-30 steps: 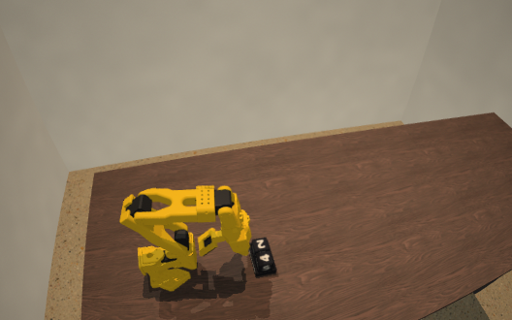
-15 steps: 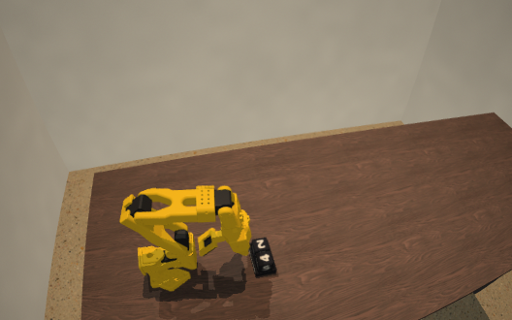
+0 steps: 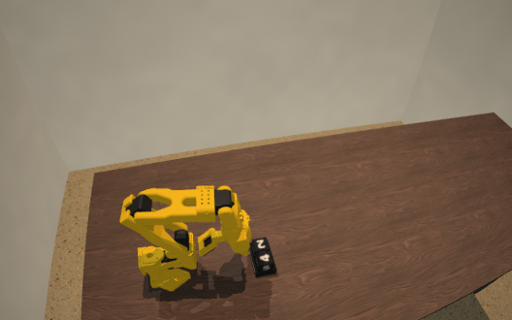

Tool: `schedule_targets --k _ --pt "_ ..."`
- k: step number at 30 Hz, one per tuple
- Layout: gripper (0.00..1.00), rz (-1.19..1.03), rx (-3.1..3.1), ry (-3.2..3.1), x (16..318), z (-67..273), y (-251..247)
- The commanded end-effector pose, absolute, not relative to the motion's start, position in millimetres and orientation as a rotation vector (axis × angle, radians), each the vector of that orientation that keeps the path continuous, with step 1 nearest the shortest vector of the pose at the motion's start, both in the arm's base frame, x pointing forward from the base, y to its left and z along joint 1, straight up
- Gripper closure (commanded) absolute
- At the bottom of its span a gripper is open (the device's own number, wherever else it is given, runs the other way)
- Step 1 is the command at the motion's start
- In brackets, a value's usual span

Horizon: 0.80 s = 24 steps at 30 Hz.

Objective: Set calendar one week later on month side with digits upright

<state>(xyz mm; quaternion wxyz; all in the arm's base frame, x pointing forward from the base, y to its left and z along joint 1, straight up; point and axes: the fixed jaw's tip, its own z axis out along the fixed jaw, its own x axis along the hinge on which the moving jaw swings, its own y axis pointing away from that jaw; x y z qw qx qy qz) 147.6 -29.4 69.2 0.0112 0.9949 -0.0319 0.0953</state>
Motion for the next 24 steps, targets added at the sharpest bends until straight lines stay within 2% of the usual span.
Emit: schedule_targets --k 1,13,24 --pt "0.7 0.366 3.093 -0.069 155 76 -29" --pt "0.7 0.393 3.088 -0.069 156 78 -29" --pt "0.68 0.741 2.997 -0.067 162 109 -30"
